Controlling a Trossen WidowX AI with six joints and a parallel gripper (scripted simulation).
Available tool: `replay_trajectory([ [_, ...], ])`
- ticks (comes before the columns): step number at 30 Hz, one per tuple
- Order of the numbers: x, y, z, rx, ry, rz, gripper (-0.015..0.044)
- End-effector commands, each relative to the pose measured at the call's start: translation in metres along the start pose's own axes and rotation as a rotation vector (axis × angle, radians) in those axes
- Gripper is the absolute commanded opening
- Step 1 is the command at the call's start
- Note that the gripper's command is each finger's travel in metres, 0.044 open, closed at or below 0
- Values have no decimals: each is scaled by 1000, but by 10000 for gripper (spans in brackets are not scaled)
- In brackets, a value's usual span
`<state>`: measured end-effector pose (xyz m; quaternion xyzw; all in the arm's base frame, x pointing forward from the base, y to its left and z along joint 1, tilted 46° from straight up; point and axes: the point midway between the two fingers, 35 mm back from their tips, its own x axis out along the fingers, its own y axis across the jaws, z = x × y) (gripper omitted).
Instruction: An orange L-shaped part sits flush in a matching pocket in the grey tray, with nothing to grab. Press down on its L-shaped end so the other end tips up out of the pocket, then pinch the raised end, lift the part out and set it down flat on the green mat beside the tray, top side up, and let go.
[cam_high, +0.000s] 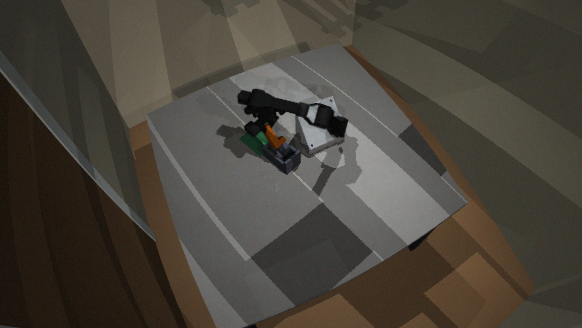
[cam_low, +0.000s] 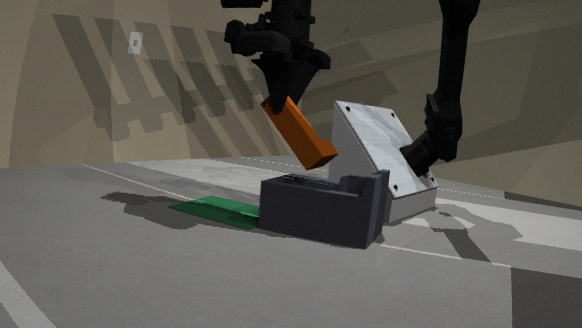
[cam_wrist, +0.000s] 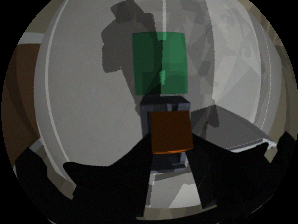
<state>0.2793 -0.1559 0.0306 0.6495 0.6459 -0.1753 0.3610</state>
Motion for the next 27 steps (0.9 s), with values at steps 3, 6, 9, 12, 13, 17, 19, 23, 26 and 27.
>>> replay_trajectory([
  [3,-2,-2,28,-10,-12,2,0],
  [6,-3,-3,41,-10,-12,2,0],
  [9,-3,-4,53,-11,-13,2,0],
  [12,-3,-4,66,-11,-14,2,0],
  [13,-3,-5,69,-11,-14,2,0],
  [17,-4,-6,84,-11,-15,2,0],
  [19,-4,-6,91,-11,-16,2,0],
  [23,-4,-8,104,-12,-16,2,0],
  [26,-4,-8,106,-12,-16,2,0],
  [27,-4,-8,106,-12,-16,2,0],
])
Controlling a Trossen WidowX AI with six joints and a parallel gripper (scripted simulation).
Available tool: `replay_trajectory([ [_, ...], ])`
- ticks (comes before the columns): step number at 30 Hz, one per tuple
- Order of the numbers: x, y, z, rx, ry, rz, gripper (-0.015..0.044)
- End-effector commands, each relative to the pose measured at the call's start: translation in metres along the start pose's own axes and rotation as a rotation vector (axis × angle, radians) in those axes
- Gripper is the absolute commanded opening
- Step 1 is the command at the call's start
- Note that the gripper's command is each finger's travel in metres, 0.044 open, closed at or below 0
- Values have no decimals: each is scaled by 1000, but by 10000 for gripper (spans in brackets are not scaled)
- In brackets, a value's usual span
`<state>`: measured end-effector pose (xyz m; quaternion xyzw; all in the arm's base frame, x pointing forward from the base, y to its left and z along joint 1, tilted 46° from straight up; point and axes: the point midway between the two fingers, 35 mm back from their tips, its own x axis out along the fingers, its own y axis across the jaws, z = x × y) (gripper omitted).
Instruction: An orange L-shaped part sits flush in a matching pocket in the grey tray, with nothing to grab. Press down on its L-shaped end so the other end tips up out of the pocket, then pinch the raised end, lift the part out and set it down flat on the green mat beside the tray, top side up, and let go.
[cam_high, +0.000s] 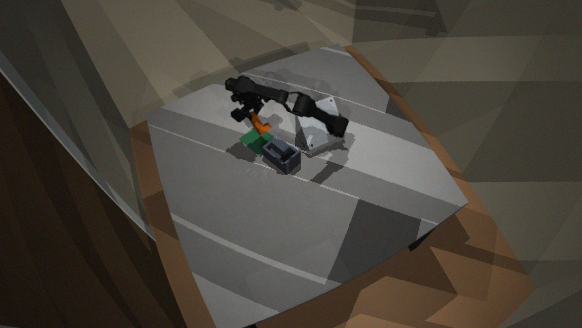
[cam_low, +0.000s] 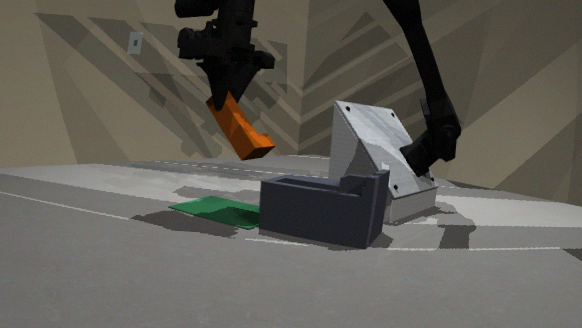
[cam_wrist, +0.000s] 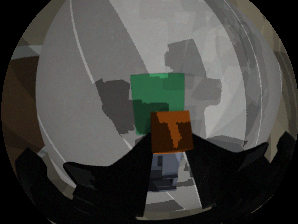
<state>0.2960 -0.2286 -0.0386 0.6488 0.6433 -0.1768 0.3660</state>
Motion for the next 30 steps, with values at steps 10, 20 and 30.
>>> replay_trajectory([
  [10,11,0,5,-8,-6,-1,0],
  [20,27,0,5,-8,-5,0,0],
  [30,43,0,5,-8,-5,0,0],
])
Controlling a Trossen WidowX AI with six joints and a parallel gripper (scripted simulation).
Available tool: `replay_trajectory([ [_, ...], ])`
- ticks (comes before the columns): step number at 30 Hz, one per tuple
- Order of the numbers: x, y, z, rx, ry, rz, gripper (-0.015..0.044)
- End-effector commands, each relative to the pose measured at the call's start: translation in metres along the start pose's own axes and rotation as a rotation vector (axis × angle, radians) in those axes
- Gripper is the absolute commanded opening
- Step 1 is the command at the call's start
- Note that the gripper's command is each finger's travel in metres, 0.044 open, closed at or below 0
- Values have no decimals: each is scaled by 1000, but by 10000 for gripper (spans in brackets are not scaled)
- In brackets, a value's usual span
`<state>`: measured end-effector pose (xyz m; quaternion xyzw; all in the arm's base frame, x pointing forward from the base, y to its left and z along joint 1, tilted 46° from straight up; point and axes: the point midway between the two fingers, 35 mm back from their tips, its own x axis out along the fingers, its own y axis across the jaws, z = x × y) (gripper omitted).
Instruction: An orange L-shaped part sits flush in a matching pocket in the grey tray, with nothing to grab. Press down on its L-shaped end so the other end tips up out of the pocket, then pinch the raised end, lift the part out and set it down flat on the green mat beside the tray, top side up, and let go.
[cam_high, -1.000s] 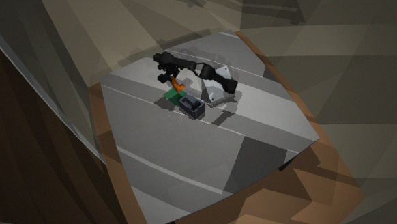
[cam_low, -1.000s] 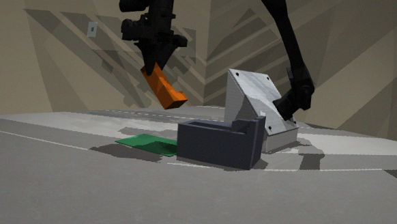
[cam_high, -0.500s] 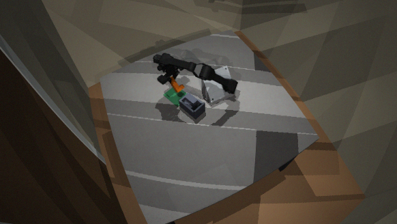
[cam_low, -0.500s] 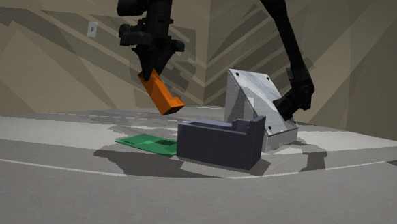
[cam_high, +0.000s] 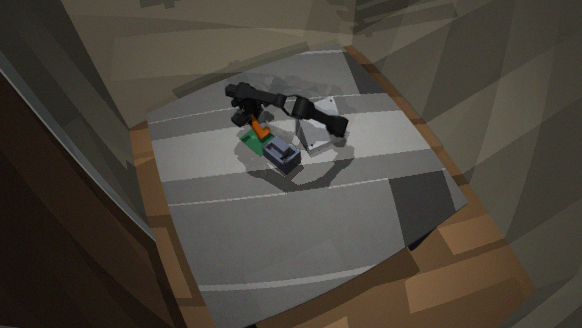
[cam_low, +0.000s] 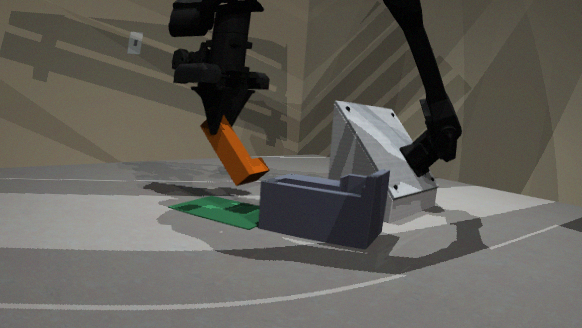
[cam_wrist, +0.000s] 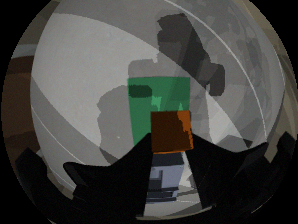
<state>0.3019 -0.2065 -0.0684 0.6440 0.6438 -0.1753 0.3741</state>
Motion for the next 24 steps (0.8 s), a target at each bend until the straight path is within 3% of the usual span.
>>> replay_trajectory([
  [1,8,0,-1,8,5,3,0],
  [24,42,0,-2,7,6,4,0],
])
